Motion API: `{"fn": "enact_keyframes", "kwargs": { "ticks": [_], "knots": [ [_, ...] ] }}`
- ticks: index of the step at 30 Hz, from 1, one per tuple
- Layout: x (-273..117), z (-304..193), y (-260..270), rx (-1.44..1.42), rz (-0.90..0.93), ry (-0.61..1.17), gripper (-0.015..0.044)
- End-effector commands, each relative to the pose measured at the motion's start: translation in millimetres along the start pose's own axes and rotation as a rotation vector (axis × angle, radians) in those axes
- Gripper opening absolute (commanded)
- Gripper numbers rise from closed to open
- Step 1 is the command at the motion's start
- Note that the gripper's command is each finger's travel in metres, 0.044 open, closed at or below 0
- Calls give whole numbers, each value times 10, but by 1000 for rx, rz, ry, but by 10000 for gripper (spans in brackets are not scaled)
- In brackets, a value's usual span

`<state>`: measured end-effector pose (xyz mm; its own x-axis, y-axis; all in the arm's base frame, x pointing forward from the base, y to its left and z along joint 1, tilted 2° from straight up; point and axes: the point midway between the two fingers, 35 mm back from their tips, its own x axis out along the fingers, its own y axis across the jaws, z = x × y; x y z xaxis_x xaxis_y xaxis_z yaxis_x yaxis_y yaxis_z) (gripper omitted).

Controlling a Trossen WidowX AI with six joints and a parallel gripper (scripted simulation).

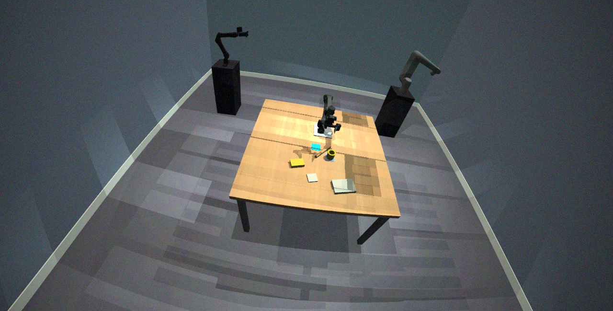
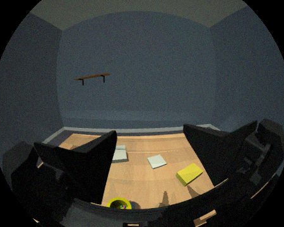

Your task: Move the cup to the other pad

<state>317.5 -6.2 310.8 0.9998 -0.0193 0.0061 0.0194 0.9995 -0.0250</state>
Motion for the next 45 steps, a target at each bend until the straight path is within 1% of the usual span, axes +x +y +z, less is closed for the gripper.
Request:
{"fn": "enact_keyframes", "kwargs": {
  "ticks": [1, 3, 5, 9, 11, 14, 19, 20, 22, 45],
  "knots": [
    [16, -20, 8, 13, 3, 15, 374],
    [130, -186, 77, 114, 19, 134, 321],
    [254, -446, 187, 261, 20, 318, 269],
    [334, -956, 412, 525, -67, 687, 167],
    [297, -1187, 516, 637, -156, 865, 167],
    [163, -1479, 653, 770, -348, 1114, 167],
    [-108, -1730, 794, 870, -699, 1383, 167],
    [-141, -1747, 806, 874, -743, 1407, 167],
    [-145, -1754, 767, 875, -757, 1413, 167],
    [-136, -1795, 744, 875, -757, 1413, 167]
  ]
}}
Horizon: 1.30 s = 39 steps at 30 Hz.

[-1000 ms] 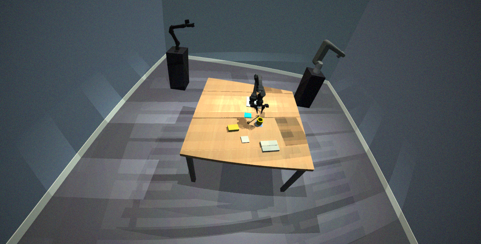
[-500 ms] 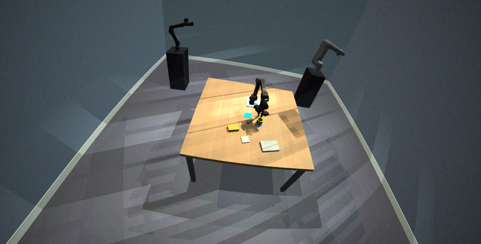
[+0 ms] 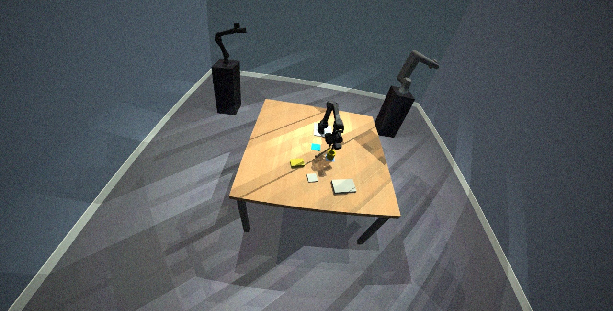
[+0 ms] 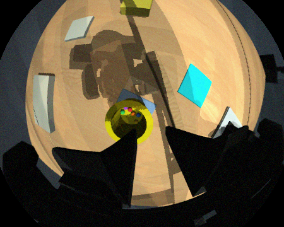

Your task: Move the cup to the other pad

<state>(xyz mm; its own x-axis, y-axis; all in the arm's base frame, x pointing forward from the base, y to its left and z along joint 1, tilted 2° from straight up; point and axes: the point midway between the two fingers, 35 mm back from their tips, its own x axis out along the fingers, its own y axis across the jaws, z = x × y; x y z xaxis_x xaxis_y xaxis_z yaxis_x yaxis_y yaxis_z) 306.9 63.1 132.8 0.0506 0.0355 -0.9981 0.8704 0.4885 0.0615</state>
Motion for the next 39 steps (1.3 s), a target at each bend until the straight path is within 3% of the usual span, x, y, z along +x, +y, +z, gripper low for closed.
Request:
{"fn": "enact_keyframes", "kwargs": {
  "ticks": [1, 39],
  "knots": [
    [50, -9, -2, 8, -7, 6, 167],
    [631, -7, -16, 8, -7, 6, 167]
  ]
}}
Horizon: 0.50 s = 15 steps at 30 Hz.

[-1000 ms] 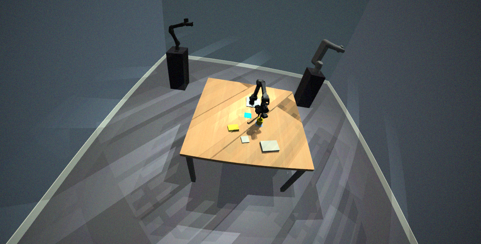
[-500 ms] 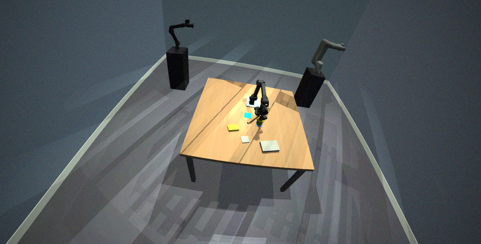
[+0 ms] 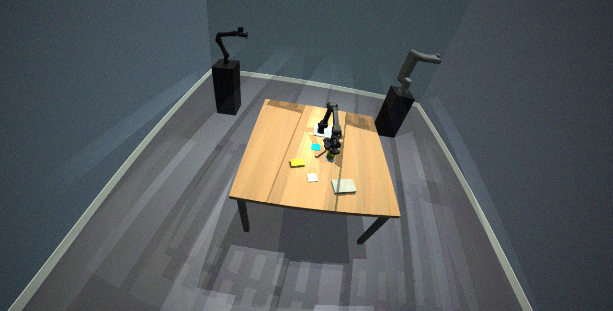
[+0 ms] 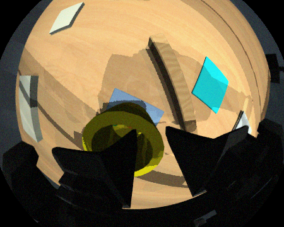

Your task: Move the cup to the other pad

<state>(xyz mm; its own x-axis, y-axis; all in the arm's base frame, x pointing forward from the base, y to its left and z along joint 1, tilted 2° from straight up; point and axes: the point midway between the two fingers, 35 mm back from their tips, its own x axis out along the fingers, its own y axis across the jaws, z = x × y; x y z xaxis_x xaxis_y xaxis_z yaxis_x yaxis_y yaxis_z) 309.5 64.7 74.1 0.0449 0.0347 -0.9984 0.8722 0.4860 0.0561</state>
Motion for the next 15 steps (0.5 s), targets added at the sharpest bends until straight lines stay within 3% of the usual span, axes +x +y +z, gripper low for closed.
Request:
{"fn": "enact_keyframes", "kwargs": {
  "ticks": [1, 5, 15],
  "knots": [
    [44, -10, -10, 5, -1, 4, 167],
    [44, -10, -10, 5, -1, 4, 167],
    [24, -1, -5, 0, -1, 0, 100]
  ]
}}
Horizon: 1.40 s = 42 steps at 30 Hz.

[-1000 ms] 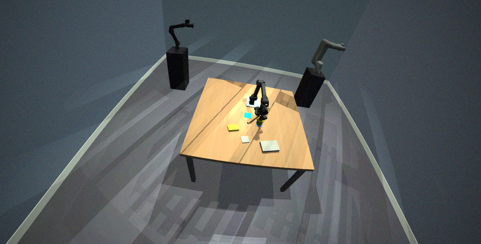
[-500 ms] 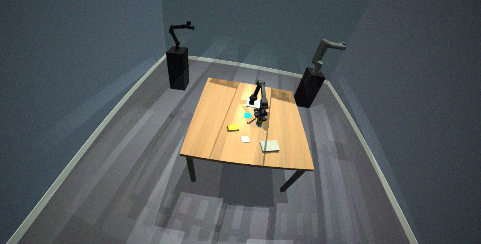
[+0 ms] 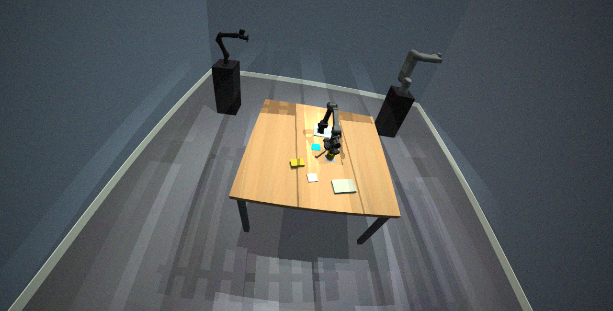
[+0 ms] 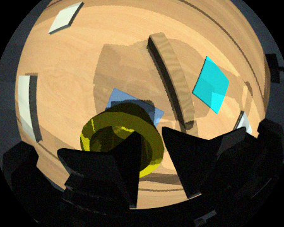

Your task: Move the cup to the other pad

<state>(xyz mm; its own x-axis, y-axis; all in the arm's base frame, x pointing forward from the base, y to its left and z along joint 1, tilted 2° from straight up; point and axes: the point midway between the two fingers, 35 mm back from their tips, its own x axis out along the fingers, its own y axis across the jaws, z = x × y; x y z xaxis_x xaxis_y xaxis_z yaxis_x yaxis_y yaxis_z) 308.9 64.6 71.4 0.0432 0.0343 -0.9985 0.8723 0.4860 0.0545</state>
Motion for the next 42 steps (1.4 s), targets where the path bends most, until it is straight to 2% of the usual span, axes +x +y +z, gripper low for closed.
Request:
{"fn": "enact_keyframes", "kwargs": {
  "ticks": [1, 15, 34, 42],
  "knots": [
    [-3, 1, 2, 0, 1, 0, 93],
    [-3, 1, 2, 0, 1, 0, 0],
    [-490, 11, 10, 5, 0, 3, 0],
    [-473, 20, 15, 8, 1, -1, 0]
  ]
}}
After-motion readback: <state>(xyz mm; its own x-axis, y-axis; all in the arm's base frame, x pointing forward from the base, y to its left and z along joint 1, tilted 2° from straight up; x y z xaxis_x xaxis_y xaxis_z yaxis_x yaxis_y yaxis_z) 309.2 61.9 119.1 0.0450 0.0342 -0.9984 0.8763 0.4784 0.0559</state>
